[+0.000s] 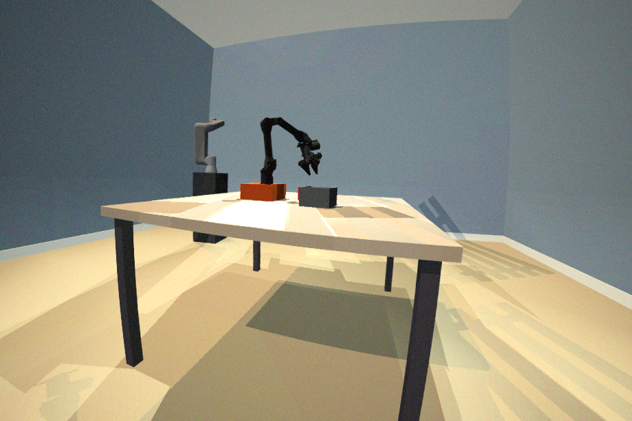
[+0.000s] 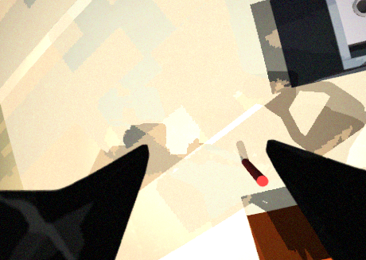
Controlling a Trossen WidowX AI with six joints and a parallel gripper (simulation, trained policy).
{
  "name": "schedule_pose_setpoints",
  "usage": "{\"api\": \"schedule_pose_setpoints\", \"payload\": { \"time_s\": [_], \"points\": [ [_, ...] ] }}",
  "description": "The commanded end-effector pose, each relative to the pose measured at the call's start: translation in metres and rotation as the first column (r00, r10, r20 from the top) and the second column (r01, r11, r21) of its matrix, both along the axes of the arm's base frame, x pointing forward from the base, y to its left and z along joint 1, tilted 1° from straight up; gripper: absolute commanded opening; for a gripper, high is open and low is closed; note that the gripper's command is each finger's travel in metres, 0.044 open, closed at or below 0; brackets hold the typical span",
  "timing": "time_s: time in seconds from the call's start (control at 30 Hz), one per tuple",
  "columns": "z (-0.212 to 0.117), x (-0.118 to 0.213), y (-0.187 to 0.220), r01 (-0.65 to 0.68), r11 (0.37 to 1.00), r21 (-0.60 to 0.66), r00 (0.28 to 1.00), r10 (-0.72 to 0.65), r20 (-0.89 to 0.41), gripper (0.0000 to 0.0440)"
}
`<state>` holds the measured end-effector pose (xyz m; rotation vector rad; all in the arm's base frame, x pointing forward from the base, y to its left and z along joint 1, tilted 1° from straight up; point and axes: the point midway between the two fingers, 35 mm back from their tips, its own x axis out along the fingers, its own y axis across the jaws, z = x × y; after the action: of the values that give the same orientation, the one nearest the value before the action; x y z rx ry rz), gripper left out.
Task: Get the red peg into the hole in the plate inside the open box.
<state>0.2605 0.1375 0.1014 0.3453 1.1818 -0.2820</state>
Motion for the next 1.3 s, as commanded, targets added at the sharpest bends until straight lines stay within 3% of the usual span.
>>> {"api": "schedule_pose_setpoints", "payload": {
  "time_s": [0.0, 0.43, 1.07, 1.17, 1.27],
  "points": [
    [-0.016, -0.017, -0.015, 0.078, 0.996, -0.047, 0.991, -0.083, -0.102, 0.0440],
    [-0.053, -0.056, -0.044, 0.277, 0.944, -0.180, 0.910, -0.318, -0.267, 0.0421],
    [-0.123, -0.070, -0.045, 0.423, 0.892, -0.160, 0.857, -0.451, -0.248, 0.0410],
    [-0.131, -0.074, -0.045, 0.434, 0.888, -0.153, 0.853, -0.459, -0.249, 0.0384],
    [-0.138, -0.078, -0.045, 0.449, 0.881, -0.149, 0.843, -0.473, -0.257, 0.0322]
  ]
}}
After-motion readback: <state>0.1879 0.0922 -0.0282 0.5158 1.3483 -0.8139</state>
